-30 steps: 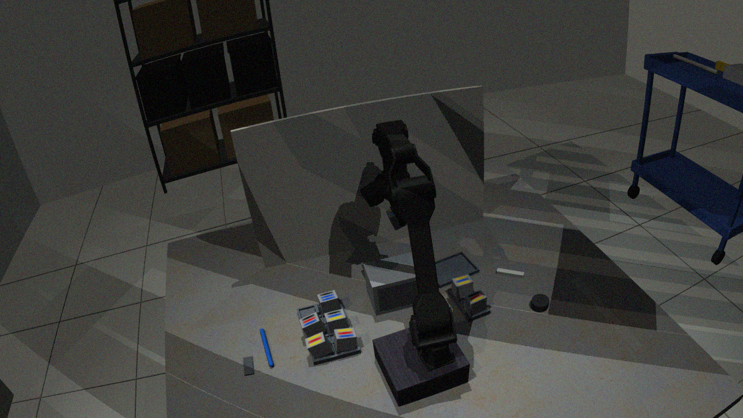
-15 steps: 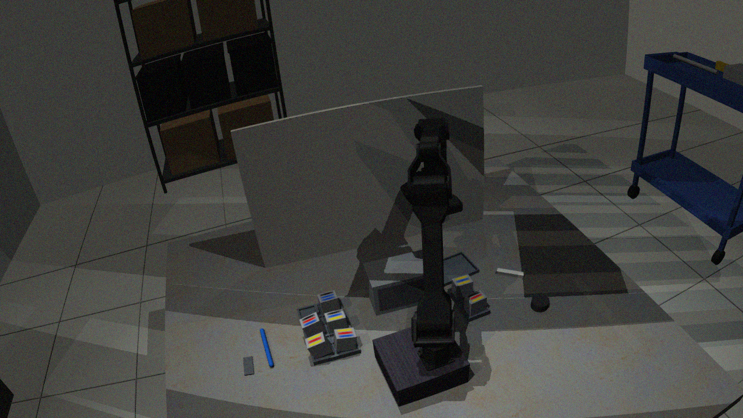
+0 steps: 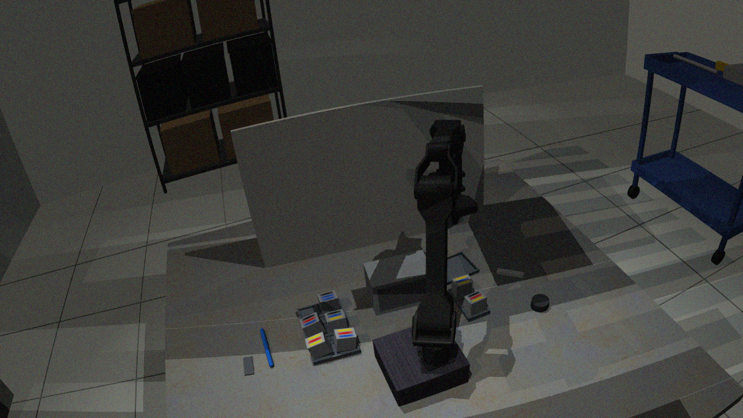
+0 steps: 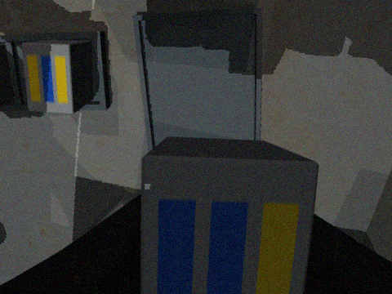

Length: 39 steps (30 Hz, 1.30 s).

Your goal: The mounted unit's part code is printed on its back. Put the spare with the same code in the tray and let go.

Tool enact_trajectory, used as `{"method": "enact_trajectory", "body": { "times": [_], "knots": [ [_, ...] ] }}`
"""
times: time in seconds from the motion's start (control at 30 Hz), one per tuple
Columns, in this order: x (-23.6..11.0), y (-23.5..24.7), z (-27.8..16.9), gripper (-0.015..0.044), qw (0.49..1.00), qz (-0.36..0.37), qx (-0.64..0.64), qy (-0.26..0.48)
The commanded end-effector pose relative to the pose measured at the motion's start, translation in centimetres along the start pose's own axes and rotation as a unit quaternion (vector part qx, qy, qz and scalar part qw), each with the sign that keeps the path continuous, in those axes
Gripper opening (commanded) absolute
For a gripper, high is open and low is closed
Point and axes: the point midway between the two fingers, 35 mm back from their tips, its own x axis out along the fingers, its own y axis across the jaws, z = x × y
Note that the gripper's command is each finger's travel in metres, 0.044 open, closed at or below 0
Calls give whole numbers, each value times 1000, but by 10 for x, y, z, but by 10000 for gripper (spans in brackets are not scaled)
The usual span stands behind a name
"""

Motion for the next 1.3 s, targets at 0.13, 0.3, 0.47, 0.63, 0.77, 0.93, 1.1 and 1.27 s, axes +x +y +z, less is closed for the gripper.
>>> {"method": "enact_trajectory", "body": {
  "times": [0.13, 0.3, 0.47, 0.63, 0.77, 0.93, 1.1, 1.27],
  "knots": [
    [10, 0, -1, 0, 1000, 3, -2, -3],
    [15, -1, -1, 0, 1000, 3, -2, -3],
    [19, -1, -2, 0, 1000, 3, -2, -3],
    [24, -2, -2, 0, 1000, 3, -2, -3],
    [27, -3, -2, 0, 1000, 3, -2, -3],
    [32, -3, -3, 0, 1000, 3, -2, -3],
    [36, -4, -3, 0, 1000, 3, -2, -3],
    [41, -4, -3, 0, 1000, 3, -2, -3]
  ]
}}
